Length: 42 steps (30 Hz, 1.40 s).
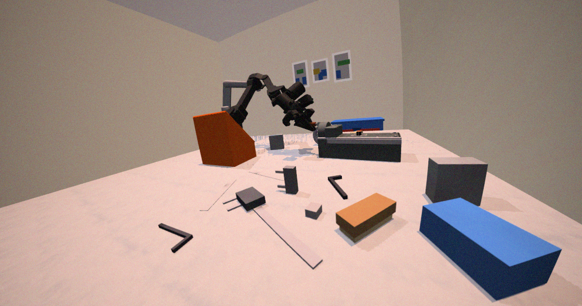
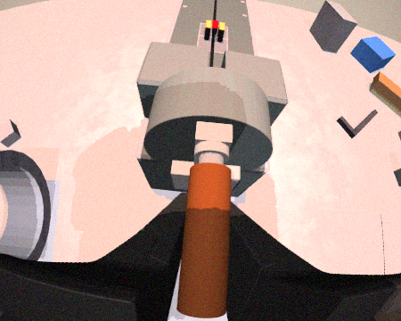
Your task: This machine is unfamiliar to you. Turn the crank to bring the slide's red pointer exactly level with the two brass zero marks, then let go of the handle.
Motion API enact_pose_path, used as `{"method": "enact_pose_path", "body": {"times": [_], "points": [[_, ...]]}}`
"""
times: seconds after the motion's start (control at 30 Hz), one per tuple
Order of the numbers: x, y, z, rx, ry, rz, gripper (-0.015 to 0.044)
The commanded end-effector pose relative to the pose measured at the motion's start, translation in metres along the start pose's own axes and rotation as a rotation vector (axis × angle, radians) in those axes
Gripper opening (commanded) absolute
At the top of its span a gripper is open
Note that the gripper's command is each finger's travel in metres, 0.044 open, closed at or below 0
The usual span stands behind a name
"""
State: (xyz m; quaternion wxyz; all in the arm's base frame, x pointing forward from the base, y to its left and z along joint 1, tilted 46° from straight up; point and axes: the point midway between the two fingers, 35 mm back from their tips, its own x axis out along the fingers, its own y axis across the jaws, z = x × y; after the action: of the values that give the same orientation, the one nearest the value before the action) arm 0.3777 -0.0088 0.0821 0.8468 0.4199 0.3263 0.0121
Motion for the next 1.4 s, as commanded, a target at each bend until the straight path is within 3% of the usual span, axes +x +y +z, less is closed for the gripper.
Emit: {"method": "enact_pose_path", "body": {"times": [0.0, 1.03, 1.37], "points": [[-0.0001, -0.0013, 0.0000, -0.001, -0.001, -0.004, 0.0000], [0.0000, 0.0000, 0.0000, 0.000, 0.000, 0.000, 0.0000], [0.0000, 0.0000, 0.0000, 0.000, 0.000, 0.000, 0.0263]]}}
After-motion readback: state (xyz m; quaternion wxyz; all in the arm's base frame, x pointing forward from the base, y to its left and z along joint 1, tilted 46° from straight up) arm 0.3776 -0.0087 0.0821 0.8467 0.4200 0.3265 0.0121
